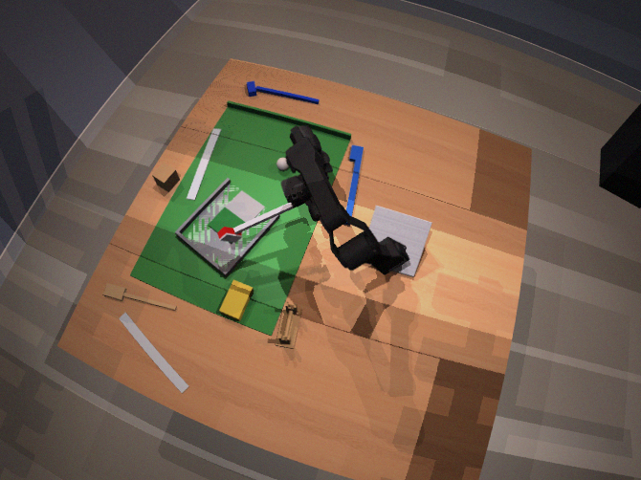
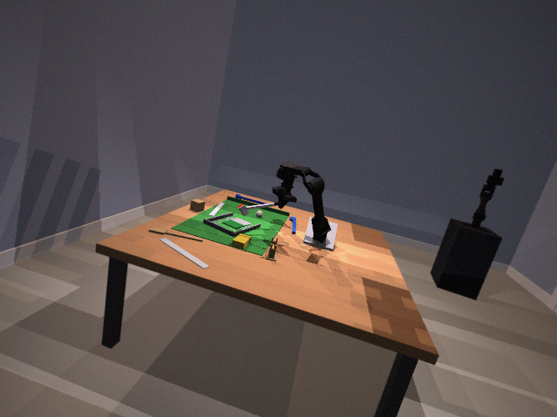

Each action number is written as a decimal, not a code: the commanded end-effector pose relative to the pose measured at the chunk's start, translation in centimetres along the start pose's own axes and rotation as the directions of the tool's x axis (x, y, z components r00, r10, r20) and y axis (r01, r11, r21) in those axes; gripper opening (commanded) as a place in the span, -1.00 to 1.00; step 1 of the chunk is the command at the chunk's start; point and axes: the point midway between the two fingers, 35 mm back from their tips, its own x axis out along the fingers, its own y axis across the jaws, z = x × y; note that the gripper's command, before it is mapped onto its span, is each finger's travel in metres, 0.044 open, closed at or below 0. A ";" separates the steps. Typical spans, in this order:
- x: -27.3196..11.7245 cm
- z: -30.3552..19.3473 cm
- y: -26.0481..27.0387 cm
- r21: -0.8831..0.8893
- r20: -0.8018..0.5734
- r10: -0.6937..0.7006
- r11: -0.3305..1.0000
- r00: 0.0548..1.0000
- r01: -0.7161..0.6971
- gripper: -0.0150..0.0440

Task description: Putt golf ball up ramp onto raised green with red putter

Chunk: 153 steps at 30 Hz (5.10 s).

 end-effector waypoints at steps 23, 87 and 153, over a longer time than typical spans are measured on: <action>-1.5 -15.2 -8.8 0.800 -0.093 -0.001 0.595 0.996 0.076 -0.49; 5.3 -20.0 -10.7 0.847 -0.099 0.006 0.526 0.995 0.081 -0.49; 1.4 -7.8 -3.6 0.853 -0.090 0.019 0.518 0.996 0.067 -0.49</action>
